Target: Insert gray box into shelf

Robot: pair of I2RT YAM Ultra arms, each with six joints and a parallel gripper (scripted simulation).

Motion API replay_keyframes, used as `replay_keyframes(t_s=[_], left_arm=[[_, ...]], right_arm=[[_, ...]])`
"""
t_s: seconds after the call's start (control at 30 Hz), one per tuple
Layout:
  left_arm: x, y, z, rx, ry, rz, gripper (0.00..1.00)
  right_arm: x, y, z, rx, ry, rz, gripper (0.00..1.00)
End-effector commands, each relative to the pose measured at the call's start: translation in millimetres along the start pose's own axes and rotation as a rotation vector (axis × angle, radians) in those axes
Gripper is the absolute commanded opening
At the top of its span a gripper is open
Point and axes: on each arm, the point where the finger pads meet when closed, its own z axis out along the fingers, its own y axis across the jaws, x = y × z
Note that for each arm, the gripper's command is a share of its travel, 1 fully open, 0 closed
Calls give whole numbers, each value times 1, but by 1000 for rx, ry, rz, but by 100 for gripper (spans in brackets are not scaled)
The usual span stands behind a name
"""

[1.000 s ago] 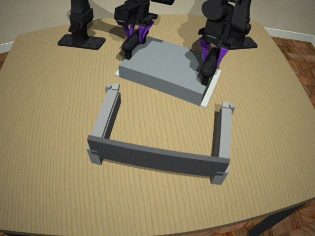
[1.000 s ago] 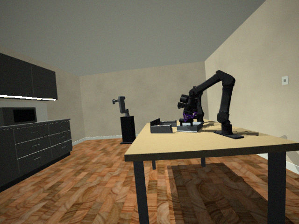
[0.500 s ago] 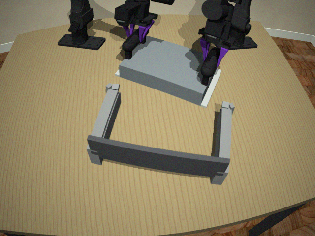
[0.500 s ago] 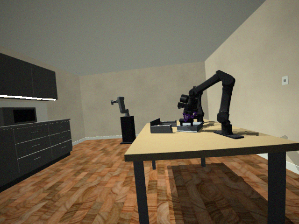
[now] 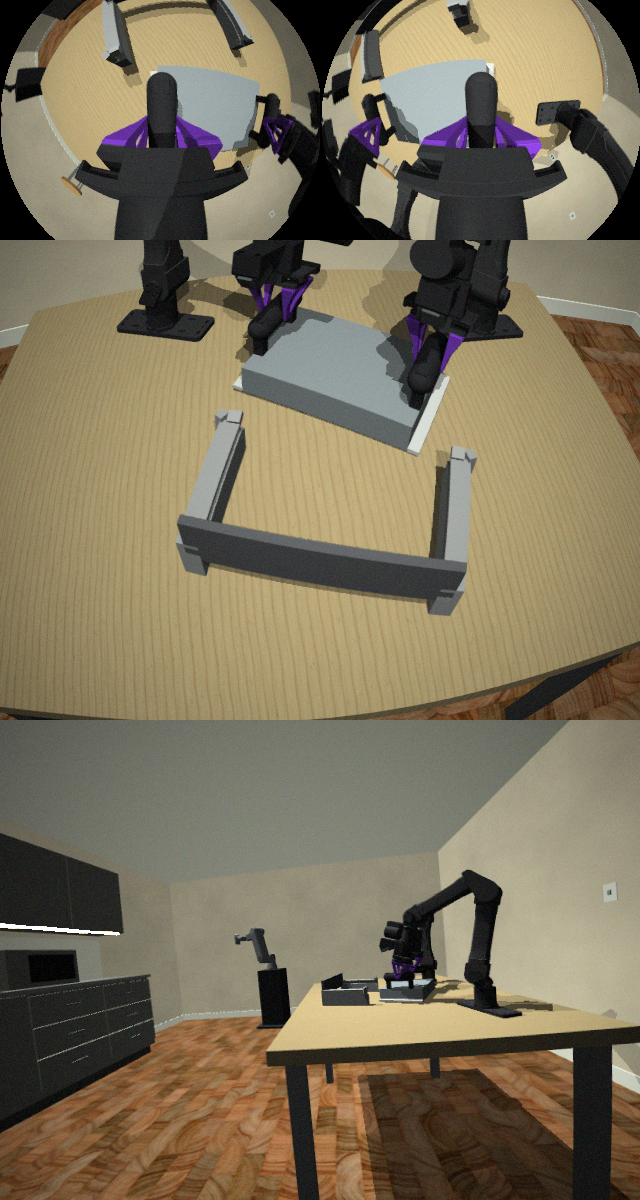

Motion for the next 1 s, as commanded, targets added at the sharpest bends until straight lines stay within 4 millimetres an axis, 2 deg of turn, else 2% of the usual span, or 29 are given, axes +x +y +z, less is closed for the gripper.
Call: replay_keyframes(t_s=[0.0, 0.1, 0.17, 0.2, 0.23, 0.47, 0.73, 0.77, 0.8, 0.97], left_arm=[[-29, 3, -32, -8, -121, 3, 16], [-38, 2, -35, -3, -153, 1, 16], [-38, 2, -35, -3, -153, 1, 16], [-28, 3, -32, -9, -104, 6, 16], [-28, 5, -36, -10, -110, 1, 16], [-40, 3, -40, -4, -155, -2, 16], [-41, 3, -41, -3, -160, -2, 16], [-38, 2, -36, -4, -143, 4, 16], [-42, 3, -42, -2, -164, -2, 16], [-42, 3, -42, -3, -164, -2, 16]], right_arm=[[-16, 7, -27, -58, -44, 23, 16], [-17, 9, -29, -63, -44, 27, 16], [-17, 9, -29, -63, -44, 27, 16], [-14, 8, -29, -53, -44, 14, 16], [-15, 8, -32, -60, -44, 24, 16], [-17, 8, -34, -64, -44, 28, 16], [-18, 10, -35, -70, -44, 26, 16], [-15, 9, -32, -59, -44, 14, 16], [-18, 11, -36, -75, -44, 23, 16], [-17, 12, -36, -76, -44, 24, 16]])
